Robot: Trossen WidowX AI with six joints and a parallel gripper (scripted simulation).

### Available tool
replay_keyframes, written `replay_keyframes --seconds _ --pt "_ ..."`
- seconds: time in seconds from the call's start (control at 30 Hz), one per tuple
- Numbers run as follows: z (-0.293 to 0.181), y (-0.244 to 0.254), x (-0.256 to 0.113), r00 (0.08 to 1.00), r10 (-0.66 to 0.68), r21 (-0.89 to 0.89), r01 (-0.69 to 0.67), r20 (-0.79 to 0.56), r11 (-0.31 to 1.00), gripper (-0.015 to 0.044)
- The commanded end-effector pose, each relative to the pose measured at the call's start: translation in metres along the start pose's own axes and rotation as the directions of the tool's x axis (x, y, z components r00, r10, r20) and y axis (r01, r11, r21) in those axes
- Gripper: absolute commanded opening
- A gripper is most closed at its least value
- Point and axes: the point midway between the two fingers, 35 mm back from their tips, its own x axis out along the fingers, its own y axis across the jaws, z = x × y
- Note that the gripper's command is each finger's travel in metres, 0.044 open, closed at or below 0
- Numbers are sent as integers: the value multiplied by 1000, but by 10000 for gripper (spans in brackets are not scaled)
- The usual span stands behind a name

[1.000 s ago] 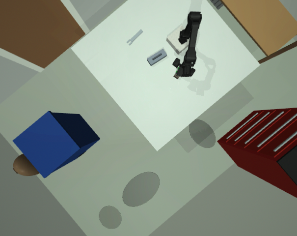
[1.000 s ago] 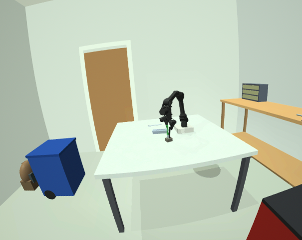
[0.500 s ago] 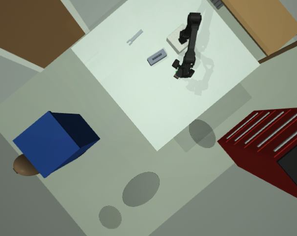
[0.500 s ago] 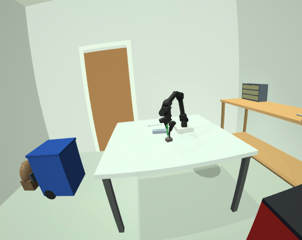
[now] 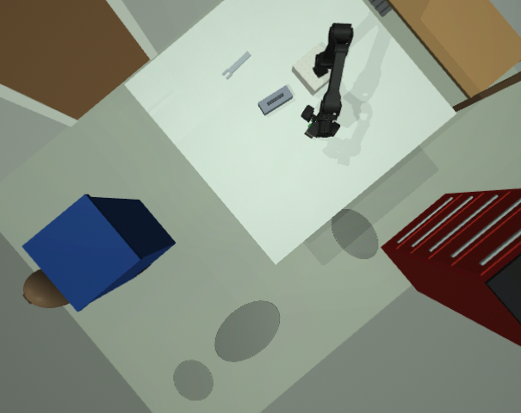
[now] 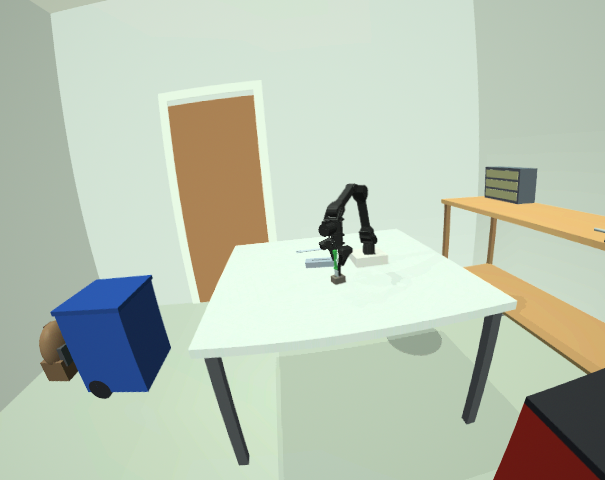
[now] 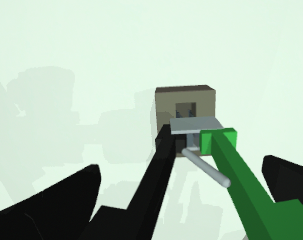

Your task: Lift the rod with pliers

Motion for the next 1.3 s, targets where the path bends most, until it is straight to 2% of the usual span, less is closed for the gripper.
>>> replay_keyframes --seconds 0.0,1.27 --pt "-1 -2 3 1000 -8 -3 8 -3 1000 436" --pt "-1 -2 3 1000 -8 -3 8 -3 1000 385"
